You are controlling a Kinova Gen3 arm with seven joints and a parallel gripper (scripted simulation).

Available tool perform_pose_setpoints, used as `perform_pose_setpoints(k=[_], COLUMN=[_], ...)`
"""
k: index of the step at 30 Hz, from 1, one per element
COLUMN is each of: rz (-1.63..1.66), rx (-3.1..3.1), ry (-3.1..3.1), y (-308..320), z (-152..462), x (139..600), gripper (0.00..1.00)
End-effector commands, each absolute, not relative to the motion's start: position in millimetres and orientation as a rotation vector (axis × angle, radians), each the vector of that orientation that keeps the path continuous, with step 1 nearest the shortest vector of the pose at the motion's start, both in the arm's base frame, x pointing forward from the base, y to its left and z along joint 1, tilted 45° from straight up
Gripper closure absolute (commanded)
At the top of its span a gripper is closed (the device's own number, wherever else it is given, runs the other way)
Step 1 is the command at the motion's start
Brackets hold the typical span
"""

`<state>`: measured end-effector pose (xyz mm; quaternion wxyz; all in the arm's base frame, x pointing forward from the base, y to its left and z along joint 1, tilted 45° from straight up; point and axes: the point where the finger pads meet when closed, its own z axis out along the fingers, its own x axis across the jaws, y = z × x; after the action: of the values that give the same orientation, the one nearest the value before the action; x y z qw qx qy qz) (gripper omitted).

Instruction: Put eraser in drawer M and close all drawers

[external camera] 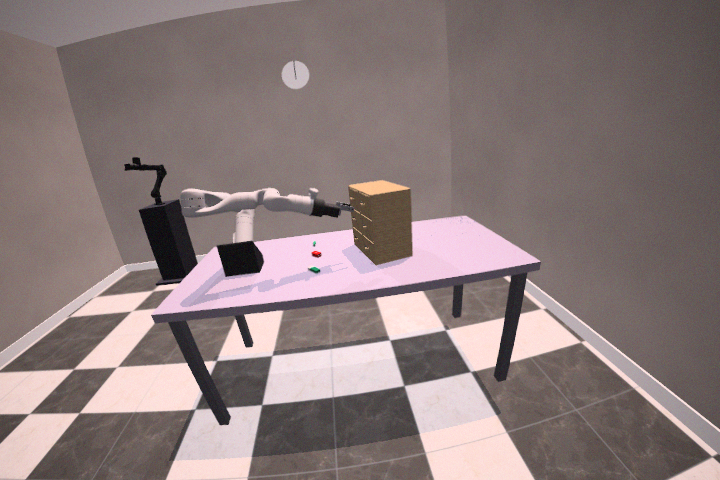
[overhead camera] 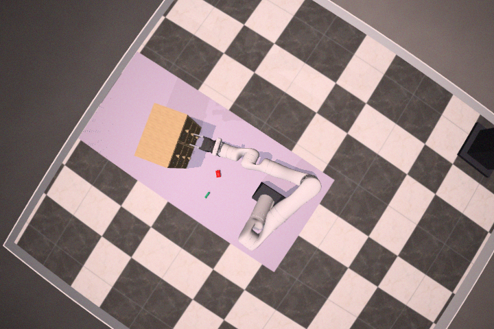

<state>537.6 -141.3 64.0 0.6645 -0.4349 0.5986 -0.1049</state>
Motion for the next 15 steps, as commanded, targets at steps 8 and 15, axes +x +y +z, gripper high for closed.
perform_pose_setpoints(k=[8,15], rz=[-0.242,-0.224], rx=[-0.998,-1.025], ry=[1.354,1.362], y=[-146.2,-150.1], z=[65.5,65.9], x=[536.8,536.0], gripper=[0.00,0.00])
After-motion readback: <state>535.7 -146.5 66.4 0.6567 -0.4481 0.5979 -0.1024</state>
